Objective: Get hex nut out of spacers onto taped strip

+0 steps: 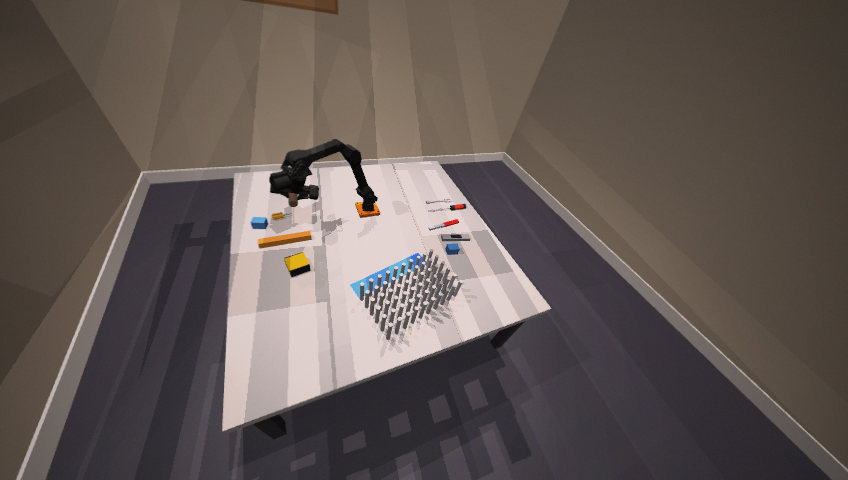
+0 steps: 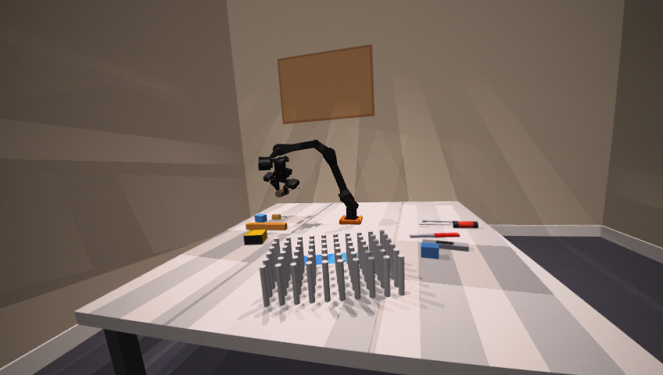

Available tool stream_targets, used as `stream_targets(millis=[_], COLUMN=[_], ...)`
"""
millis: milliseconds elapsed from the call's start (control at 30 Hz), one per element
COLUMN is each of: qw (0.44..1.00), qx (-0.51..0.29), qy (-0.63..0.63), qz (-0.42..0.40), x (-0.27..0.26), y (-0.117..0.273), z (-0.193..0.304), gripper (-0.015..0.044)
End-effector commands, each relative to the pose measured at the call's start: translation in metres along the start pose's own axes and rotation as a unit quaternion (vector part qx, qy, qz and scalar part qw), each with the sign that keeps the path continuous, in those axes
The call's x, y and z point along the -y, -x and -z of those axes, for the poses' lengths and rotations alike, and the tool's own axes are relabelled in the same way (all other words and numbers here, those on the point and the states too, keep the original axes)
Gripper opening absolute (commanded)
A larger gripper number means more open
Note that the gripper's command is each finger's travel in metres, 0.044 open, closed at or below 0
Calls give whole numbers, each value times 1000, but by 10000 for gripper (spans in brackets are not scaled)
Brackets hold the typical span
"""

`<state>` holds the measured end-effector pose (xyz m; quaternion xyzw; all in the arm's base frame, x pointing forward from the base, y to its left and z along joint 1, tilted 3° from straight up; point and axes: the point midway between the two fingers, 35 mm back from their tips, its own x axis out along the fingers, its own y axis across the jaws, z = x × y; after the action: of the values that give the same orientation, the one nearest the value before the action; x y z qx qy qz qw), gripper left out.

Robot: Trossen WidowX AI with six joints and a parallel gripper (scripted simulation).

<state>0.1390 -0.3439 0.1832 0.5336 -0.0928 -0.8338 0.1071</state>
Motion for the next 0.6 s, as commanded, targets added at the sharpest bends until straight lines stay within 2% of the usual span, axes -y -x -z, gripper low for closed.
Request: stream_targets(millis=[0,567], qw=[1000,1000], qx=[4,4], qy=[-3,-3], qz=[-3,-3], x=[-1,0], y=[-3,-14], z=[0,7], gripper=[0,0])
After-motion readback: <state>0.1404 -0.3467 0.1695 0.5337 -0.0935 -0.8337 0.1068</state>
